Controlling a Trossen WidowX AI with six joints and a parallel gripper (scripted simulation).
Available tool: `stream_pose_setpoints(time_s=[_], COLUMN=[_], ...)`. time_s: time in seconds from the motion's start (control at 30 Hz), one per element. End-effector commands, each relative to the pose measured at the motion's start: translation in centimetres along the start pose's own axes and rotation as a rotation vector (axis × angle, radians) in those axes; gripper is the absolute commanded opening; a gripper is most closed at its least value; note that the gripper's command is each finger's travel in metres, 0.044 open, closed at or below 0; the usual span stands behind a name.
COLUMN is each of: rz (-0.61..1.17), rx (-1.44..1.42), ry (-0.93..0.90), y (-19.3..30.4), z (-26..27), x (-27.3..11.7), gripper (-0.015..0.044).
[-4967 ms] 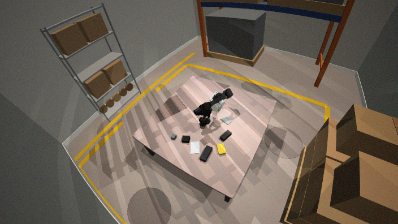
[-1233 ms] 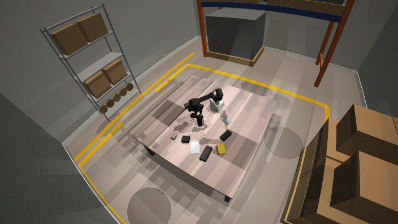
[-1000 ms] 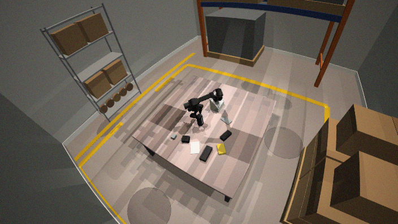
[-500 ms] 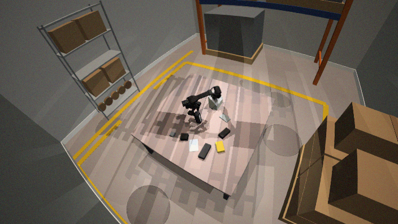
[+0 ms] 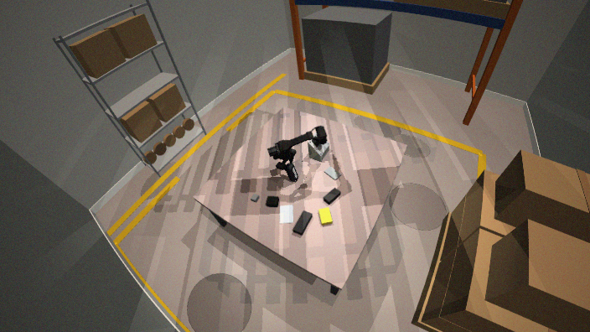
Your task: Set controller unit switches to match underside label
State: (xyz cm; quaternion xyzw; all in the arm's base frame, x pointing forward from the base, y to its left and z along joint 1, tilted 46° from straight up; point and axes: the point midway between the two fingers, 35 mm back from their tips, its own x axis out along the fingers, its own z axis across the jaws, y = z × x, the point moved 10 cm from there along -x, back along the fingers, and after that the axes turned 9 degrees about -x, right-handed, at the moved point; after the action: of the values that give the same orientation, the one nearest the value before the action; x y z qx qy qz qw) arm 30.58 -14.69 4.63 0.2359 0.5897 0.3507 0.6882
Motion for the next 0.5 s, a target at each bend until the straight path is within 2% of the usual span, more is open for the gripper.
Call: stream_pose_setpoints(time_s=[0.0, 0.47], rz=[-0.004, -0.037], rx=[0.002, 0.002], ry=[0.017, 0.023], y=[-0.27, -0.95], z=[0.00, -0.12], x=[0.56, 0.75], gripper=[0.0337, 0.0337])
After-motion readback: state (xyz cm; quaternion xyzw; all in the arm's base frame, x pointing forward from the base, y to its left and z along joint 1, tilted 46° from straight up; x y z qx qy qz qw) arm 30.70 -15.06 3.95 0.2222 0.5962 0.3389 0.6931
